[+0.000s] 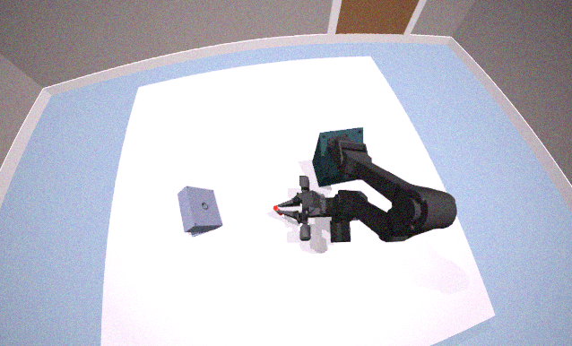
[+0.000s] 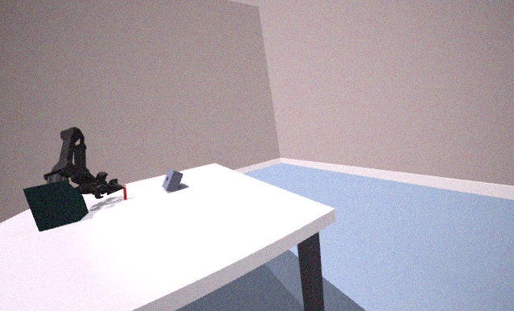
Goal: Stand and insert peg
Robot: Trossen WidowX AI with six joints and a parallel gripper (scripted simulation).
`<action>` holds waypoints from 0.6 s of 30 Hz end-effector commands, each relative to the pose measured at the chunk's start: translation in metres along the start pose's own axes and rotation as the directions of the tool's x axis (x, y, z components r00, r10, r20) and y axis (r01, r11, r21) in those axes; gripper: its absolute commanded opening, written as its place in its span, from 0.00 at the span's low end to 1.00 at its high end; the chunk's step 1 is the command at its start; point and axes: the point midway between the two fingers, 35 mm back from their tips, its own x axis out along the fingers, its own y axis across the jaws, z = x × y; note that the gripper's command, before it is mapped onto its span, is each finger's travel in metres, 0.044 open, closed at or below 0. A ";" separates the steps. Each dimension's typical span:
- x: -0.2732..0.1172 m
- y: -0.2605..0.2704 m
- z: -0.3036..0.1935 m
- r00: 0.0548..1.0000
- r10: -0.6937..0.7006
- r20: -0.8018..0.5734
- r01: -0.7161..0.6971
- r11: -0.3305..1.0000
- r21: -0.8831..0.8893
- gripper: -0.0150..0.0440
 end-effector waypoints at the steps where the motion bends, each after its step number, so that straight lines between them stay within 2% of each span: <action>1: 0.000 0.000 -0.001 1.000 0.000 0.000 0.000 1.000 0.001 0.34; 18: -0.003 -0.001 -0.003 1.000 -0.003 0.012 0.003 1.000 0.002 0.34</action>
